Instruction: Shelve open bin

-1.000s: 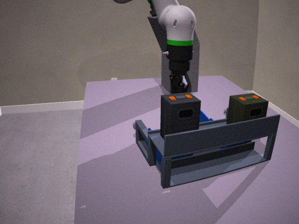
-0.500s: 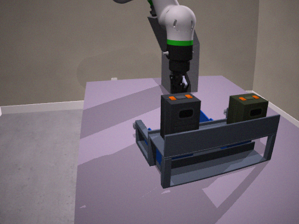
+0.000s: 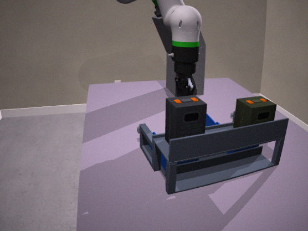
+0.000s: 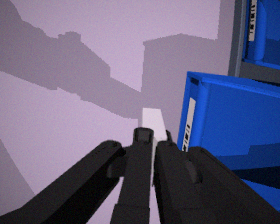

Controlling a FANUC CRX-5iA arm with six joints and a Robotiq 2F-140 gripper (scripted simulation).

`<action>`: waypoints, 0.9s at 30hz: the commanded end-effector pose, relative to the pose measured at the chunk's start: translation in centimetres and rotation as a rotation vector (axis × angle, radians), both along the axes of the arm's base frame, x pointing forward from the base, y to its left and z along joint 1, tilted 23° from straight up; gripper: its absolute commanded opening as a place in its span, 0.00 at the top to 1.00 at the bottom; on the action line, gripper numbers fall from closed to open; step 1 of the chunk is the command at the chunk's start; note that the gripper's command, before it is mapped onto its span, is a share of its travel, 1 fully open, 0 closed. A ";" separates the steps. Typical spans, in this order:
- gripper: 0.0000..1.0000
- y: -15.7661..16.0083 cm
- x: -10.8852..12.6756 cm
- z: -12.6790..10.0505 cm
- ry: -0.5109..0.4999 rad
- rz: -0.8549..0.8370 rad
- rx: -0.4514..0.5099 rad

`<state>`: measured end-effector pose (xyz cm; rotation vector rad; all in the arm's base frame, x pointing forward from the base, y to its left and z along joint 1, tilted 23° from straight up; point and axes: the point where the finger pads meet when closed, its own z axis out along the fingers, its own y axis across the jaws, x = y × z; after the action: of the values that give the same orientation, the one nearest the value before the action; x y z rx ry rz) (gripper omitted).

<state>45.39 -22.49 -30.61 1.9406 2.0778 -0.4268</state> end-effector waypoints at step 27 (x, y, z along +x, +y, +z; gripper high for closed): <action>1.00 0.1 1.6 0.0 0.000 0.000 0.000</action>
<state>46.96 -22.38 -30.65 1.9407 2.0779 -0.4269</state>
